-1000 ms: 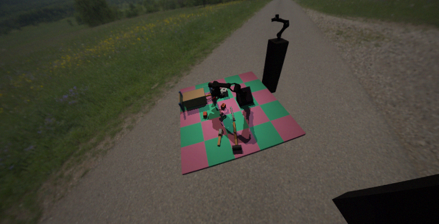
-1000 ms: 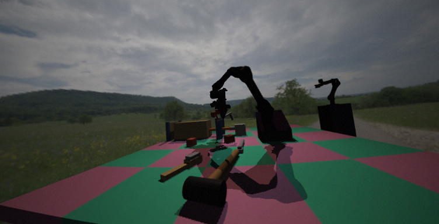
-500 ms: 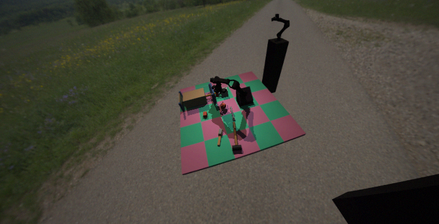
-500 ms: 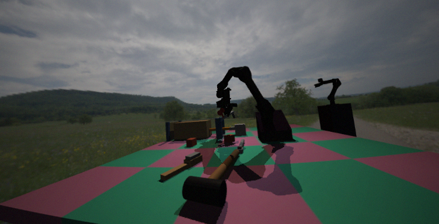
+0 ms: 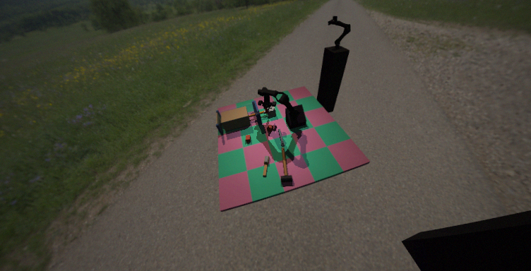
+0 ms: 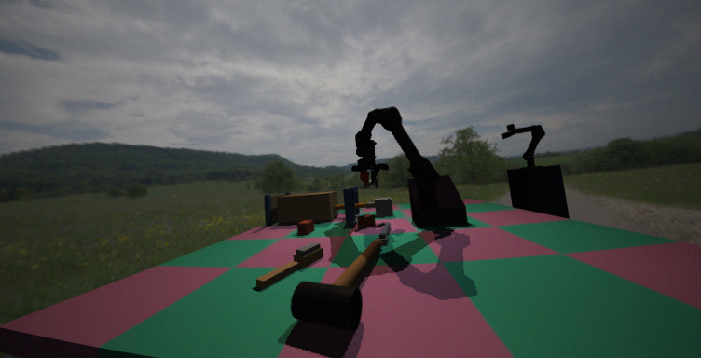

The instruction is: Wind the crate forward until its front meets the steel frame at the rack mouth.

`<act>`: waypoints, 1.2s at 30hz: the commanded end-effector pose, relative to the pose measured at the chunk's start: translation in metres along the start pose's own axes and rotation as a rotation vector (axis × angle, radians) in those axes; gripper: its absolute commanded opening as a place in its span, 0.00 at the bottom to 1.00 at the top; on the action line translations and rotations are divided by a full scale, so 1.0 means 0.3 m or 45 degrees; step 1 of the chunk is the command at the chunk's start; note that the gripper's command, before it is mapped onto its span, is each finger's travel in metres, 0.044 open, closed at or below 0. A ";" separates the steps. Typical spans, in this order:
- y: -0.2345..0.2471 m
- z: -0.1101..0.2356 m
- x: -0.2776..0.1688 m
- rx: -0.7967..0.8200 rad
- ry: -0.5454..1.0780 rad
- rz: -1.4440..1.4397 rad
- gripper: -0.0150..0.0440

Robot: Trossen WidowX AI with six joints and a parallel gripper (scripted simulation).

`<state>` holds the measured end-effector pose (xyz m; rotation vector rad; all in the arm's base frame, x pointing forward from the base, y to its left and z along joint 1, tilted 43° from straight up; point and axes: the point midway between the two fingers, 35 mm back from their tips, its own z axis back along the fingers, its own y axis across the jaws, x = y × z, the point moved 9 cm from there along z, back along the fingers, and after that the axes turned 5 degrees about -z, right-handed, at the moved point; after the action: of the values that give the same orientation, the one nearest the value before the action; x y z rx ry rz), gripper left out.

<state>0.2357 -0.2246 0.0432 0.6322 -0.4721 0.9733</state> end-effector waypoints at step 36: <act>0.028 0.066 -0.307 0.155 -0.297 0.571 0.25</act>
<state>0.1826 -0.2891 0.0016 0.7703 -0.7873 1.3638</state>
